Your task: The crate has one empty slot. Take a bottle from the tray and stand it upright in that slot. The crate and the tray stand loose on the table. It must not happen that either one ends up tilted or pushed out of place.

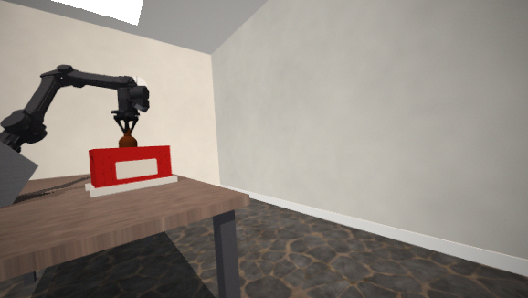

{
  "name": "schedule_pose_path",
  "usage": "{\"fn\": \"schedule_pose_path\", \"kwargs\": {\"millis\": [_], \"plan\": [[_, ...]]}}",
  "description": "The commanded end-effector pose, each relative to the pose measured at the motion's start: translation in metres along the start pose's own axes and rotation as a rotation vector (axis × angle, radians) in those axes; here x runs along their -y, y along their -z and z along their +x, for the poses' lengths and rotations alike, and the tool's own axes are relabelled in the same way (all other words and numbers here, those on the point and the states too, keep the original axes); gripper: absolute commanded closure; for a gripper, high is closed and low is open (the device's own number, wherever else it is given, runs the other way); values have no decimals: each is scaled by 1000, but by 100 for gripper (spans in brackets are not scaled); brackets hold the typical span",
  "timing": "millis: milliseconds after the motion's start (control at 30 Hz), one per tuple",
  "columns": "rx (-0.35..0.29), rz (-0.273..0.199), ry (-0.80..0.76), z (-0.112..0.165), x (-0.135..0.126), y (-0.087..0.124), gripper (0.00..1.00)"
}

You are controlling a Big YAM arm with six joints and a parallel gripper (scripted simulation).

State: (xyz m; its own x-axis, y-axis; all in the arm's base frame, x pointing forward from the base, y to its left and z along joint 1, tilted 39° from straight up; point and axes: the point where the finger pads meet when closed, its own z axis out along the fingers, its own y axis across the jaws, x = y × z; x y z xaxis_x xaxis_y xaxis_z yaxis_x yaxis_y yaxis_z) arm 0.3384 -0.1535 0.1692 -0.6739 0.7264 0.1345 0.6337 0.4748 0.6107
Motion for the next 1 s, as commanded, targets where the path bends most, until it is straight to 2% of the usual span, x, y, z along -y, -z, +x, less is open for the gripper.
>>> {"fn": "schedule_pose_path", "kwargs": {"millis": [0, 967], "plan": [[26, -4, 10, -4, -5, 4, 100], [15, -2, 5, -3, -3, -1, 100]]}}
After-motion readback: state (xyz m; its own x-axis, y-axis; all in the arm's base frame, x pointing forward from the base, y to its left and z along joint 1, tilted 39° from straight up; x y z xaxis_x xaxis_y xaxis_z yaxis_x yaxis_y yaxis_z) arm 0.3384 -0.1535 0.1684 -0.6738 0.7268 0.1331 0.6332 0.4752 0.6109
